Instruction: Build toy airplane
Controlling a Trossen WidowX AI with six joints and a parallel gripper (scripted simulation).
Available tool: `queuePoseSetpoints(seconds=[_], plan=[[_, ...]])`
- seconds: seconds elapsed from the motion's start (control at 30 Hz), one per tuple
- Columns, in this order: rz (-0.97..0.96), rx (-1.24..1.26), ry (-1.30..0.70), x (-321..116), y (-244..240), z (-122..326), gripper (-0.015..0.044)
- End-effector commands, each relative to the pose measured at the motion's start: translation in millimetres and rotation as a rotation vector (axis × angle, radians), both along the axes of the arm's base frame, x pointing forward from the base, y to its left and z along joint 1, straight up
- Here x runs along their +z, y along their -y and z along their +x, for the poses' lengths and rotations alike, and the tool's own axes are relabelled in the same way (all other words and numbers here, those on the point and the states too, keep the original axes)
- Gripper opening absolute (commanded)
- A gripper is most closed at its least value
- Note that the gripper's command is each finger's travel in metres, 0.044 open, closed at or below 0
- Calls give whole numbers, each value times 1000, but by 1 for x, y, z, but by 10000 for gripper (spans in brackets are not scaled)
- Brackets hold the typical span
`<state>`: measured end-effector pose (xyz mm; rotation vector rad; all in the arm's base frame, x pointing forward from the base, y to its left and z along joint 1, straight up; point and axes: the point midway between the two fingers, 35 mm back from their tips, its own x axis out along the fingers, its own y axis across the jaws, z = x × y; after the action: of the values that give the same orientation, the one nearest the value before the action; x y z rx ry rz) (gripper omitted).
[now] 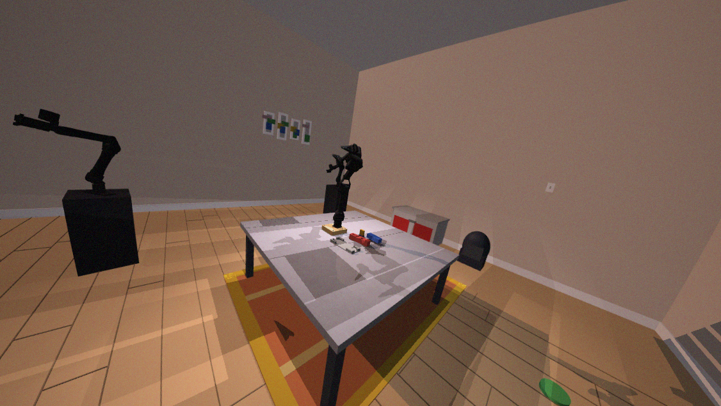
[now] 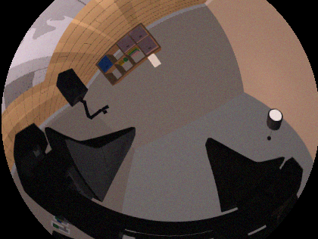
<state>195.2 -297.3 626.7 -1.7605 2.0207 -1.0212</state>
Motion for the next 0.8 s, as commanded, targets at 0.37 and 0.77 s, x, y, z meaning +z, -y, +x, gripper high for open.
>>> queuePoseSetpoints(seconds=[0.37,0.77], plan=[[169,479,198,-94,-8,116,440],[686,745,497,-241,-70,190,440]])
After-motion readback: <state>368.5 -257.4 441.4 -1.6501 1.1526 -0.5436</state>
